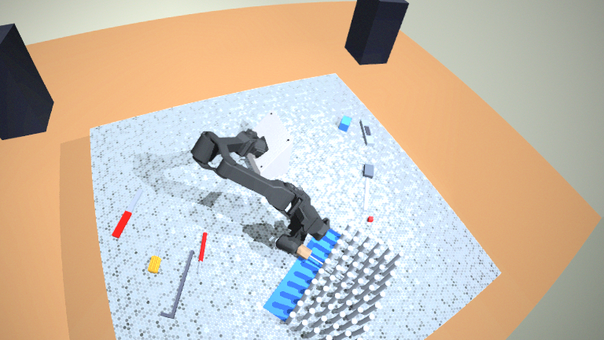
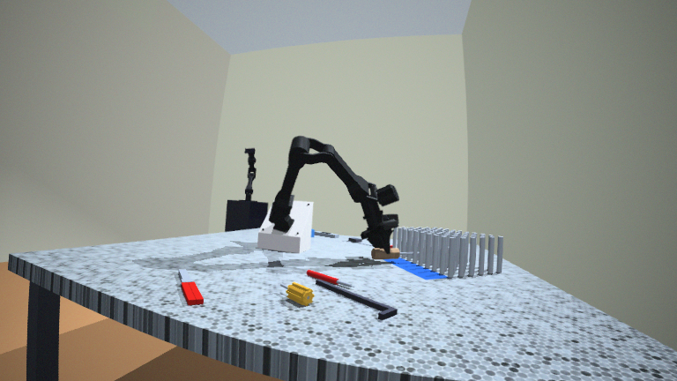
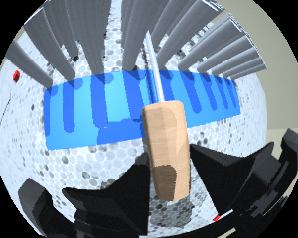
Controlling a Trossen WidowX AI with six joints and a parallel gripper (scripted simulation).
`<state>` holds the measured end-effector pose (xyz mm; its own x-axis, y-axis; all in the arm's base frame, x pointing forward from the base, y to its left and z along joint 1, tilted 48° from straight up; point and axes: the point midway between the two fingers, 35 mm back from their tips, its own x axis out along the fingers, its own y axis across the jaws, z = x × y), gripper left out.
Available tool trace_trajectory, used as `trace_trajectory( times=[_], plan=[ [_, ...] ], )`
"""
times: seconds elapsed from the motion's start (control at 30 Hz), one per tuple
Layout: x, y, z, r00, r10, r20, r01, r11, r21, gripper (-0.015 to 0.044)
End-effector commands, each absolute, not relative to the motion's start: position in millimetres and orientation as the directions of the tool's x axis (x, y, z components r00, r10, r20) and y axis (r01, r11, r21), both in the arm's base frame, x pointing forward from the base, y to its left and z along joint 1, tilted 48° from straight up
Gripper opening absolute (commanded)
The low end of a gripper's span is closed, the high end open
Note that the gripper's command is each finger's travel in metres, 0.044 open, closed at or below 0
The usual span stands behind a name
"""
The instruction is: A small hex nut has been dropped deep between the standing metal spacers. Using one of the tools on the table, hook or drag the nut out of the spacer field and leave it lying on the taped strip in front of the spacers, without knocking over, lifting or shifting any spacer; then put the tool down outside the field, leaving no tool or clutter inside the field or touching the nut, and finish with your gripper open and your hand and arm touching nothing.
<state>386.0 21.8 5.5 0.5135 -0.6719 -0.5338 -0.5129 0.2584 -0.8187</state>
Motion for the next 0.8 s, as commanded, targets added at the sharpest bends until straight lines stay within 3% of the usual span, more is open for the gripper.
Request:
trace_trajectory(
  times=[0.0,0.77],
  plan=[
    [384.3,21.1,7.3,0.517,-0.668,-0.536,-0.513,0.259,-0.818,0.0],
    [373.5,14.4,12.1,0.517,-0.668,-0.536,-0.514,0.259,-0.818,0.0]
  ],
)
